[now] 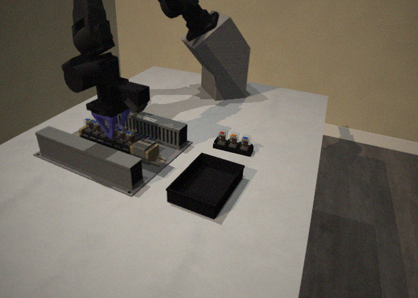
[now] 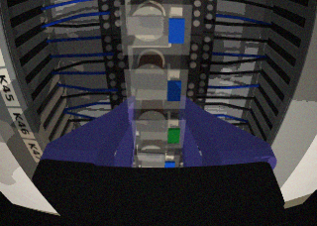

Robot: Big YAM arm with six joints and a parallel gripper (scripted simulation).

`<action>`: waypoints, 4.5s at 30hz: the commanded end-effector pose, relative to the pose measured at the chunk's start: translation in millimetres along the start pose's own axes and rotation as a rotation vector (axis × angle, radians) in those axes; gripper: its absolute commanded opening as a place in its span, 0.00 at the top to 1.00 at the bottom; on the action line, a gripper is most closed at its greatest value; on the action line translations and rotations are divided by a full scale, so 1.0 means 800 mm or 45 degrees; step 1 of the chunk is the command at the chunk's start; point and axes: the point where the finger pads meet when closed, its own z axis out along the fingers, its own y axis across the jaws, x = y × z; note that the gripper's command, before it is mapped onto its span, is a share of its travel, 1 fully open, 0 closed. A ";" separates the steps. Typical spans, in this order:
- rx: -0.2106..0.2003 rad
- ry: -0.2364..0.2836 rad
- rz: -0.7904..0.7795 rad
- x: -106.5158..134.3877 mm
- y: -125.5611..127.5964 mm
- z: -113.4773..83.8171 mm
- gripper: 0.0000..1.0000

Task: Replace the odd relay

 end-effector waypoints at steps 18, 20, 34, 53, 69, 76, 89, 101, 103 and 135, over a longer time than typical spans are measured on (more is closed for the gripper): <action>0.033 -0.013 -0.001 -0.003 -0.006 -0.043 1.00; 0.034 -0.013 -0.001 -0.003 -0.006 -0.044 1.00; 0.042 -0.014 0.004 -0.002 -0.011 -0.054 1.00; 0.048 -0.005 0.026 0.009 -0.019 -0.057 1.00; 0.051 -0.007 0.021 0.007 -0.020 -0.059 1.00; 0.051 -0.007 0.021 0.007 -0.020 -0.059 1.00; 0.051 -0.007 0.021 0.007 -0.020 -0.059 1.00; 0.053 -0.009 0.020 0.005 -0.021 -0.062 1.00; 0.055 -0.010 0.019 0.004 -0.021 -0.065 1.00; 0.073 -0.017 0.021 0.005 -0.030 -0.139 1.00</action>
